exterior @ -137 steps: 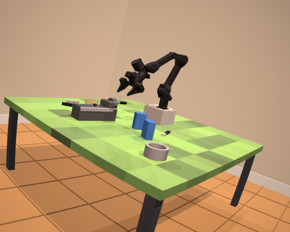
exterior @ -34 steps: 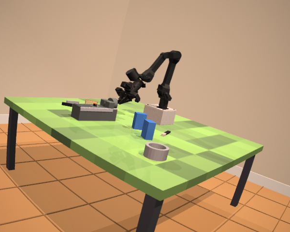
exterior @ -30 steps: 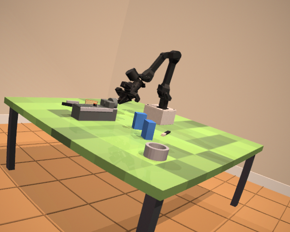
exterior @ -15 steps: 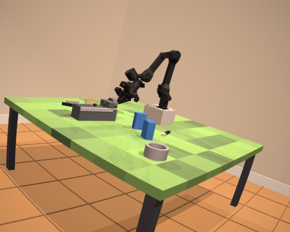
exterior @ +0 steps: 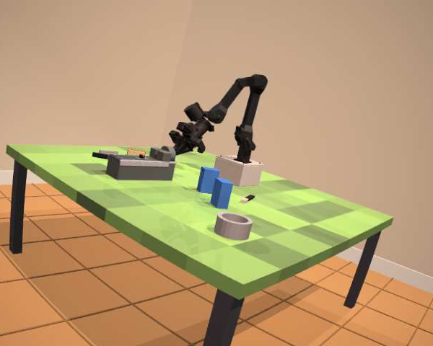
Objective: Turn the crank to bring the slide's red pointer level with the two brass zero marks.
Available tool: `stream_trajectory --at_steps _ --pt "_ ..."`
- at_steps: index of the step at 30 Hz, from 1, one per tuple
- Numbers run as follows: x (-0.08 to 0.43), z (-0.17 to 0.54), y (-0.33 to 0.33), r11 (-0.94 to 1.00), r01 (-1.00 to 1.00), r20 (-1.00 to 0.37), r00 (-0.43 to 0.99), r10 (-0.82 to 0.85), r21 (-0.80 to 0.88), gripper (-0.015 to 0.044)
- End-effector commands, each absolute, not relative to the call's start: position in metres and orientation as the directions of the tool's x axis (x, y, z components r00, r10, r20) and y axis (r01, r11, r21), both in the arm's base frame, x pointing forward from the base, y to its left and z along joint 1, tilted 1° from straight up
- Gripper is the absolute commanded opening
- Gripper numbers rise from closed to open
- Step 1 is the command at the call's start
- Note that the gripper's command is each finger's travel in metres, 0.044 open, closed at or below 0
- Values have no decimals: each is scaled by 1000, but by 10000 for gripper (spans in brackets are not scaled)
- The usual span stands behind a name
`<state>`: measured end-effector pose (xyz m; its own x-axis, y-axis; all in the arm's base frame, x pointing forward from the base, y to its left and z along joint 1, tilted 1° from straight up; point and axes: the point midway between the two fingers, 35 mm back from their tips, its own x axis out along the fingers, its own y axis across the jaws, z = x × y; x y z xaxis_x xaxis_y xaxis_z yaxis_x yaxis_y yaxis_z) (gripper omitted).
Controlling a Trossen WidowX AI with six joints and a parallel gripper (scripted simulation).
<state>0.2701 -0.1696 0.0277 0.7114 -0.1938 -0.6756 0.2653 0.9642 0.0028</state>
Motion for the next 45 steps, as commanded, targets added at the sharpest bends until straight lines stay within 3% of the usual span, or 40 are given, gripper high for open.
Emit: stream_trajectory --at_steps 1,36,45 --pt "269 25 -173 961 275 -680 704 -205 -5 0" --pt "269 25 -173 962 275 -678 707 -201 1 0" --pt "269 25 -173 962 275 -678 707 -201 1 236"
